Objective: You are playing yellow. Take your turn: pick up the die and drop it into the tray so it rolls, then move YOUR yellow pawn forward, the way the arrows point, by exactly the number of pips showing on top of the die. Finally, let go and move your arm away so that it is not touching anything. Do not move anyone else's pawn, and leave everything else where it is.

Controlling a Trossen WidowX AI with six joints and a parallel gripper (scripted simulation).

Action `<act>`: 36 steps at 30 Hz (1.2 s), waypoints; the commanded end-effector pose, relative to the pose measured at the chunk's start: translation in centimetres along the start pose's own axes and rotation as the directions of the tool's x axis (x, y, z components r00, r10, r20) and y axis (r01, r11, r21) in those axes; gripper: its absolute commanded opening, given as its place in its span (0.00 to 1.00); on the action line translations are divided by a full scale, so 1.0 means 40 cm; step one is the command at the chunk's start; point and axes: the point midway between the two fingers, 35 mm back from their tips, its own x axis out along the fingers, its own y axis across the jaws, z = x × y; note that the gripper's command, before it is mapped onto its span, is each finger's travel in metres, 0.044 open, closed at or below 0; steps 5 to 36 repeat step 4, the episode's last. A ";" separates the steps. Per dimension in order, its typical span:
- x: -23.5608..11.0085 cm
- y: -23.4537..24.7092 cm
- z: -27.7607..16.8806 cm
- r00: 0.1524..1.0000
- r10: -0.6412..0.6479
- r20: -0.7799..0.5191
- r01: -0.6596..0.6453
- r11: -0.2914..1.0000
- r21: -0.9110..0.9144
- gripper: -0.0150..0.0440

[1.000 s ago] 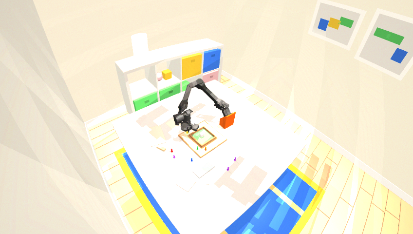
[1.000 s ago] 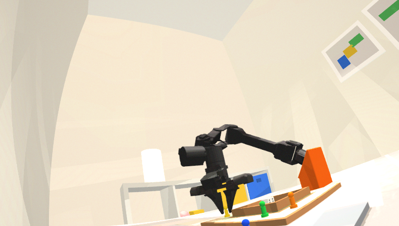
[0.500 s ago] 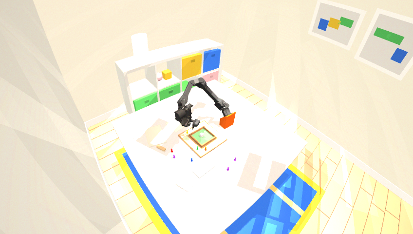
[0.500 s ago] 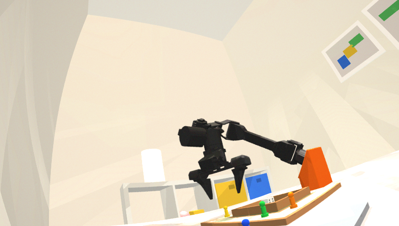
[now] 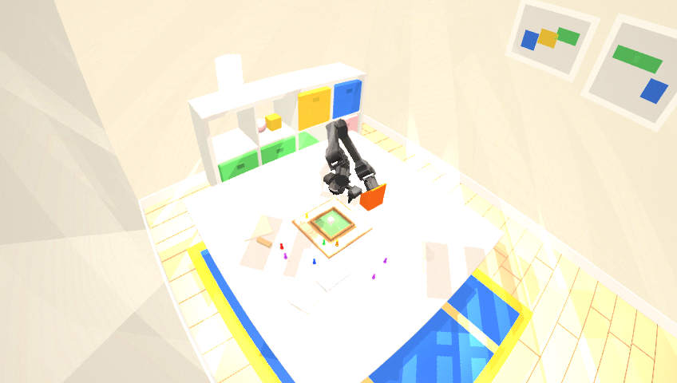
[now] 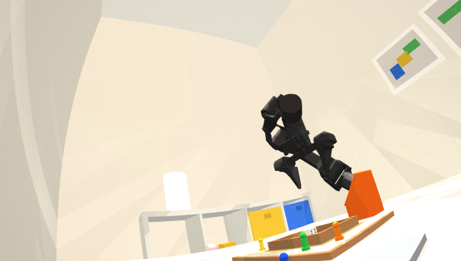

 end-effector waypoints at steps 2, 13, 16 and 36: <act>0.005 -0.008 0.015 1.000 0.003 0.003 -0.003 1.000 0.012 1.00; 0.005 -0.008 0.015 1.000 0.003 0.003 -0.003 1.000 0.012 1.00; 0.005 -0.008 0.015 1.000 0.003 0.003 -0.003 1.000 0.012 1.00; 0.005 -0.008 0.015 1.000 0.003 0.003 -0.003 1.000 0.012 1.00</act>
